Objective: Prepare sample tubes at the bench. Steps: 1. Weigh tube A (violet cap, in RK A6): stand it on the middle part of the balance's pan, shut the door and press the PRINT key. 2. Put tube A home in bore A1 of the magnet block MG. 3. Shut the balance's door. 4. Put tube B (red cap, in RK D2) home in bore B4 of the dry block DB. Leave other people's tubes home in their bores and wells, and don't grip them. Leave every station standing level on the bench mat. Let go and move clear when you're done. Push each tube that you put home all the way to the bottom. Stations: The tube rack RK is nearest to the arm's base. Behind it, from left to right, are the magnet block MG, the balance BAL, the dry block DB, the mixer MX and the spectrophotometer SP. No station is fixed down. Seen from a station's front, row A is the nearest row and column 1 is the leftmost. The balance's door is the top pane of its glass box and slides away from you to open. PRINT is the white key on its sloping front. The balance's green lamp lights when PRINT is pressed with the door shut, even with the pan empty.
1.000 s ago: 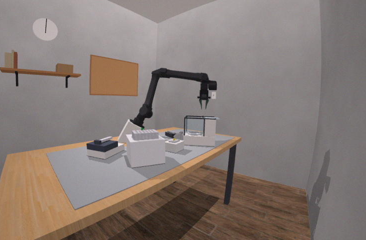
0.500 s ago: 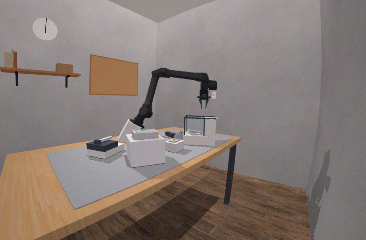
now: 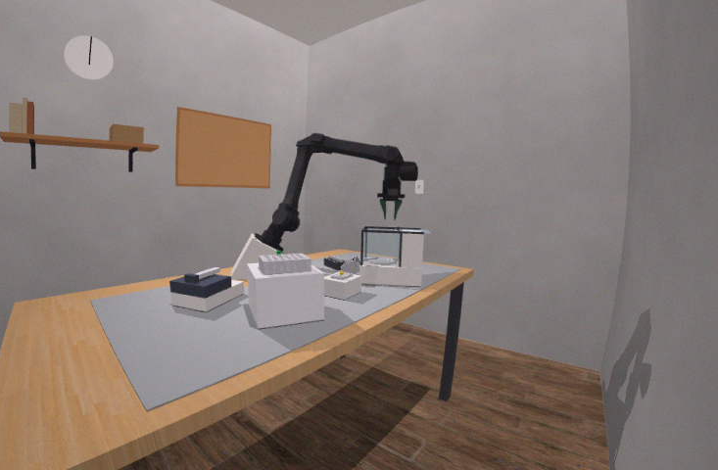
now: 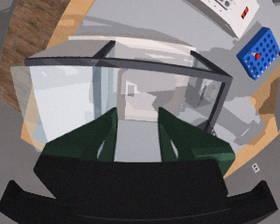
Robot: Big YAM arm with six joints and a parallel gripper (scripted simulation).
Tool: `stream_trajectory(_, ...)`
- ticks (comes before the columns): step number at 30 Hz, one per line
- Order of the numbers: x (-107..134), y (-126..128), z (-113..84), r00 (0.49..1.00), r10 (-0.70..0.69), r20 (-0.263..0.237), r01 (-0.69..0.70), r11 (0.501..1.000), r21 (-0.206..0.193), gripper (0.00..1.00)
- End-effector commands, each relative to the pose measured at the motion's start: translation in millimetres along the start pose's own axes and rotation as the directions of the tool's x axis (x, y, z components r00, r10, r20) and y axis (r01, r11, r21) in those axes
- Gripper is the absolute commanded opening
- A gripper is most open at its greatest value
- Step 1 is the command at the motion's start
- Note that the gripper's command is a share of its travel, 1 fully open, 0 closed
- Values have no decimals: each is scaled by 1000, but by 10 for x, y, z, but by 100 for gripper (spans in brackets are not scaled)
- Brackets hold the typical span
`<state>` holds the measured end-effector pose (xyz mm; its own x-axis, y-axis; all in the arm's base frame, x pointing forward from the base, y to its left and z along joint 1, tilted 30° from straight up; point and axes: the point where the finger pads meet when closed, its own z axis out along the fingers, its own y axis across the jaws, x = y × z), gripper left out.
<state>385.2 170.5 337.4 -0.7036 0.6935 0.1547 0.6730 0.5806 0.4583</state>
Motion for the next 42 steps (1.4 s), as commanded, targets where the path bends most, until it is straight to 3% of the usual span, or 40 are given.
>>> stream_trajectory(1,-185,-131,-22,994,-107,26,108,994,-32,36)
stream_trajectory(9,-542,-626,241,974,-226,31,226,974,-5,36)
stream_trajectory(11,-542,-626,241,974,-226,31,226,974,-5,36)
stream_trajectory(24,-929,-1524,625,917,-397,22,397,918,22,36)
stream_trajectory(26,-965,-1678,684,900,-436,18,435,900,24,36)
stream_trajectory(28,-965,-1678,684,900,-436,18,435,900,24,36)
stream_trajectory(35,-1049,-2241,929,864,-503,-3,503,864,29,36)
stream_trajectory(42,-1015,-2771,1095,791,-612,3,612,791,21,36)
